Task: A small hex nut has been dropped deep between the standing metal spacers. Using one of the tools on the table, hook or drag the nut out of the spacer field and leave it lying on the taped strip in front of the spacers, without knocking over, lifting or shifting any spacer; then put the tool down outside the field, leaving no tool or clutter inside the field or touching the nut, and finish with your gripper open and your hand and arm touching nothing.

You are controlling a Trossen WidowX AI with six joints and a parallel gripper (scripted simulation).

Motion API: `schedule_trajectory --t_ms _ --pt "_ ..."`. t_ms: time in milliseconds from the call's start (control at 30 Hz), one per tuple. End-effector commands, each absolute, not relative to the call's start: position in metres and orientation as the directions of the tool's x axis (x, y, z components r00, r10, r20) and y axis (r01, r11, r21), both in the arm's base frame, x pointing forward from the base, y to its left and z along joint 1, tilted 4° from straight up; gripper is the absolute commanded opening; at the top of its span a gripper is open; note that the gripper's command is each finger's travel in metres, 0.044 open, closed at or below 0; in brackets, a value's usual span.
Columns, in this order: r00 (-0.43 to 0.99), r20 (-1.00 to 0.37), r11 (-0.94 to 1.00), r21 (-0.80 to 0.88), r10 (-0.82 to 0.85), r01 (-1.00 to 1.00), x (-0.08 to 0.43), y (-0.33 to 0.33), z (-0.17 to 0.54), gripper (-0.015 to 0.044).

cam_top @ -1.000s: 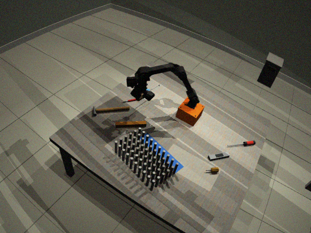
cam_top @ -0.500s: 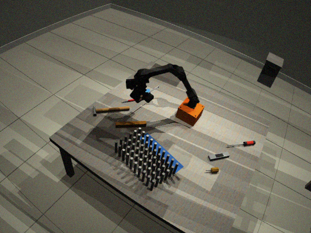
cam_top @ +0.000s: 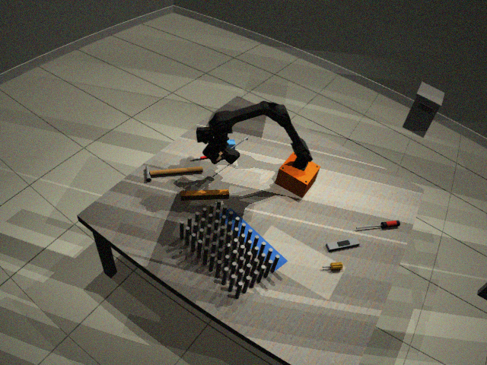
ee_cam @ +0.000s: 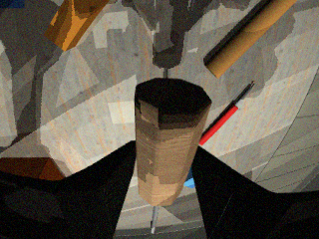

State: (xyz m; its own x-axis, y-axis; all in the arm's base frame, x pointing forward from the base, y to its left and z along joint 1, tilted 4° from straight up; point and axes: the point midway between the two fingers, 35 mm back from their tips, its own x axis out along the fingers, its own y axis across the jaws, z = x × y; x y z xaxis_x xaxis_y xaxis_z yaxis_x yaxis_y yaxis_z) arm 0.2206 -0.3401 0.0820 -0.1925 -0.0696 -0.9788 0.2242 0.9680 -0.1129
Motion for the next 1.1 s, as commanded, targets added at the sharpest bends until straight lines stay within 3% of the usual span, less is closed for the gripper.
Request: schedule_trajectory --t_ms 0,1067 --pt "-0.205 -0.977 0.968 -0.111 -0.064 0.226 0.22 -0.34 0.074 0.0" --pt "-0.204 -0.977 0.968 -0.111 -0.064 0.226 0.224 -0.341 0.037 0.0"
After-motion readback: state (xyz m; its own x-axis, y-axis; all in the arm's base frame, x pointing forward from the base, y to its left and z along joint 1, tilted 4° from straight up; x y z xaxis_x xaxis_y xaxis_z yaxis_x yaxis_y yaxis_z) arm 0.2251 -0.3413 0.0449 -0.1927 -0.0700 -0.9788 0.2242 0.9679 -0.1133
